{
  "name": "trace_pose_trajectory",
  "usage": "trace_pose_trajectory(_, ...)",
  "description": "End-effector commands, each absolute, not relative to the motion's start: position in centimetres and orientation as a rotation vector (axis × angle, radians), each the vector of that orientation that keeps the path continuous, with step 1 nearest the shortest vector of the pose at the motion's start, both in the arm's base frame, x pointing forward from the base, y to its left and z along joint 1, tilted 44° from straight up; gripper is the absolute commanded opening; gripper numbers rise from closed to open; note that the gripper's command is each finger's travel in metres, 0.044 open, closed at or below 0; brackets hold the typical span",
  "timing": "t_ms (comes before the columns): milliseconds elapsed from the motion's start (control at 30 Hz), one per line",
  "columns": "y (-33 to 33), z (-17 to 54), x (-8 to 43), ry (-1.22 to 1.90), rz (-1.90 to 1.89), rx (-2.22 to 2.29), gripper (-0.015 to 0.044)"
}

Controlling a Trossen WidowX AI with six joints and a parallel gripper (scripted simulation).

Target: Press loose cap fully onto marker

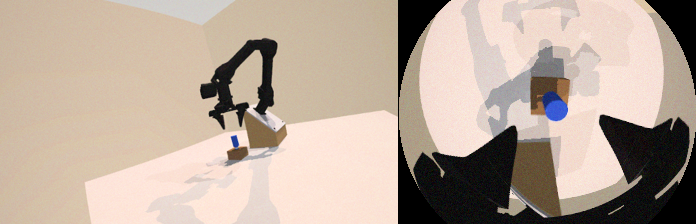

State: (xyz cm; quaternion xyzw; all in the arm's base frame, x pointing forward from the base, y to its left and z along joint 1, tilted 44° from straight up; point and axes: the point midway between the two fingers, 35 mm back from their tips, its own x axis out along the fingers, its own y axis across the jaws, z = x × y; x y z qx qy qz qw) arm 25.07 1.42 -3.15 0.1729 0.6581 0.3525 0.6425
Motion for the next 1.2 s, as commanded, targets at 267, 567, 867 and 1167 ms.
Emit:
trace_pose_trajectory(267, 1.6, -3.7, 24.9, 1.561, 0.704, 0.494, 0.0125)
trace_pose_trajectory(567, 1.6, -3.7, 24.9, 1.561, 0.704, 0.494, 0.0000)
trace_pose_trajectory(867, 1.7, -3.8, 24.9, 1.561, 0.704, 0.494, 0.0000)
trace_pose_trajectory(1167, 2.5, -4.7, 24.8, 1.561, 0.705, 0.494, 0.0000)
